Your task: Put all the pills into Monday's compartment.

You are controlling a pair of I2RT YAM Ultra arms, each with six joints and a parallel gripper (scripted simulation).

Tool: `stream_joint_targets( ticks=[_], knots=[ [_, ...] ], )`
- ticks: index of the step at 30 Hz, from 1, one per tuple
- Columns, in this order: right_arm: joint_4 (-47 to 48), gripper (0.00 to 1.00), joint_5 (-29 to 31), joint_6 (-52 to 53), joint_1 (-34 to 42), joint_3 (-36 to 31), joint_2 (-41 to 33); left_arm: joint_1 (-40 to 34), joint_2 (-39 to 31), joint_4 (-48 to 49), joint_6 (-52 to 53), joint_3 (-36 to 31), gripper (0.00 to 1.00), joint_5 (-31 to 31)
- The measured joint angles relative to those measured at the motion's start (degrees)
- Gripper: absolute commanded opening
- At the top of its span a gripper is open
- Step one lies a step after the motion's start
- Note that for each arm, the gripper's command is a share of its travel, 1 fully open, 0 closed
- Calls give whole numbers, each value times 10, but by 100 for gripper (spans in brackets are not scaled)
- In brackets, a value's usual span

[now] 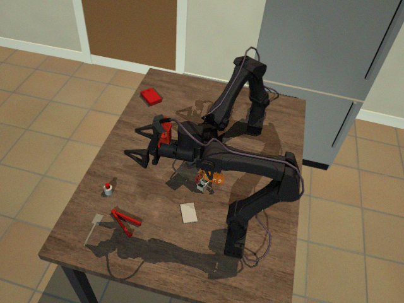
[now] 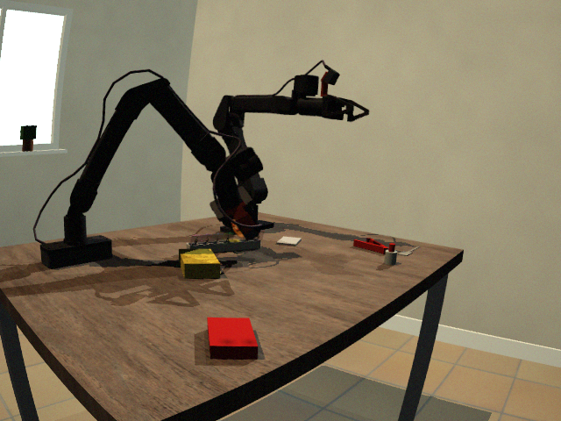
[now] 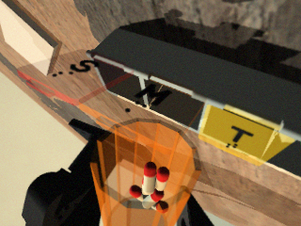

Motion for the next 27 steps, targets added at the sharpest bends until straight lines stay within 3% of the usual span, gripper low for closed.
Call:
stream_joint_targets(
  ticks=[27],
  knots=[
    [5,36,-34,6,-12,0,5,0,0,0,0,0,100,0]
  ],
)
